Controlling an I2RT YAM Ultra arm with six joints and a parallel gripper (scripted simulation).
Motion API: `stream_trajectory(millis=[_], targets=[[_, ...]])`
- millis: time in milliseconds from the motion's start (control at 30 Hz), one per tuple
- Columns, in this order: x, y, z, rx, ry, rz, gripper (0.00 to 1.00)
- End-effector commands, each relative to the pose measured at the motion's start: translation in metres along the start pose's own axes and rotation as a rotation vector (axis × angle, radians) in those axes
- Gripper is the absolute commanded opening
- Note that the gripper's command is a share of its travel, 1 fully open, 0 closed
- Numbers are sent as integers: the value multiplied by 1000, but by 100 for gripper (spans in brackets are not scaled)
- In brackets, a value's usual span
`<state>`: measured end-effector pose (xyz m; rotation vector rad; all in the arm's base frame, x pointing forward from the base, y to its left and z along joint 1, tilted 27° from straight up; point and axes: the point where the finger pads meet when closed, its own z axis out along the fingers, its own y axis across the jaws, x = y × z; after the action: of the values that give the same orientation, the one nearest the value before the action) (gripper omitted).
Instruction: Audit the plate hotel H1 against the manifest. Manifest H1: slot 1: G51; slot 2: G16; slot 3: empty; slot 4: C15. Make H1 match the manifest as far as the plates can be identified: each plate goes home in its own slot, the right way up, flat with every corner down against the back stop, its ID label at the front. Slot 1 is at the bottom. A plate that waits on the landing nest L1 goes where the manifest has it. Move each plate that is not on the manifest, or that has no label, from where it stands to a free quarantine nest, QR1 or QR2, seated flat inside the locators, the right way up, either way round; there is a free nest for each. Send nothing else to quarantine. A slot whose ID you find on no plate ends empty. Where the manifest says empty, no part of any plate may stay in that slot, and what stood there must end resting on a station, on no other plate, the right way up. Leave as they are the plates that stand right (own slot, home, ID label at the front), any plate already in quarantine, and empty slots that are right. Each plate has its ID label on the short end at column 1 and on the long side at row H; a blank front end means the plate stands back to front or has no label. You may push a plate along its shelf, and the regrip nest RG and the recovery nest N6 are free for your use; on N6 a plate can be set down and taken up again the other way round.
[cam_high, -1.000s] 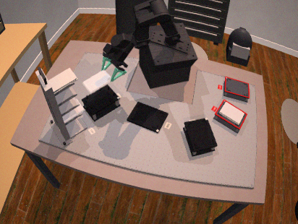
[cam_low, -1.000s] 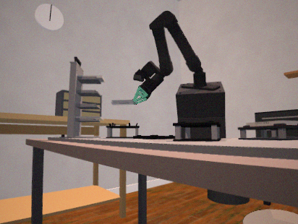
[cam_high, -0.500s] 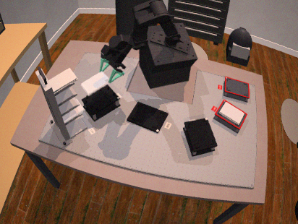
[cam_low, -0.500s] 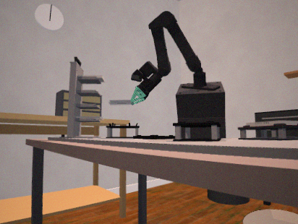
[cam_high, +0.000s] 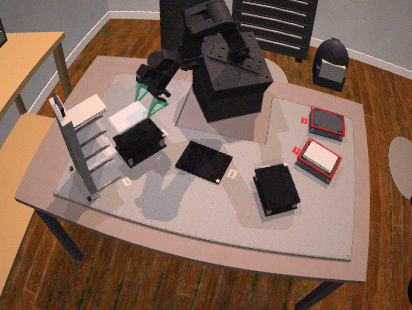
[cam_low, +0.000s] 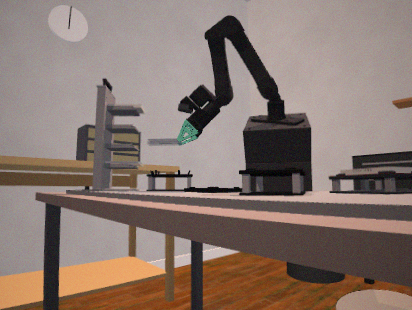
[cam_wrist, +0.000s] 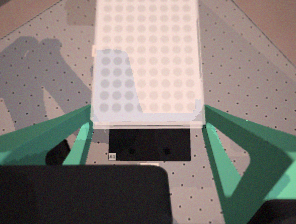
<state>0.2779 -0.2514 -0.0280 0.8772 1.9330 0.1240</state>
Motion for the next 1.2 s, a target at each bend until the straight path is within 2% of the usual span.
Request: stream_trajectory(millis=[0, 1167], targets=[[-10, -2, 2, 9, -22, -7, 86], [-32, -3, 23, 9, -23, -7, 86]])
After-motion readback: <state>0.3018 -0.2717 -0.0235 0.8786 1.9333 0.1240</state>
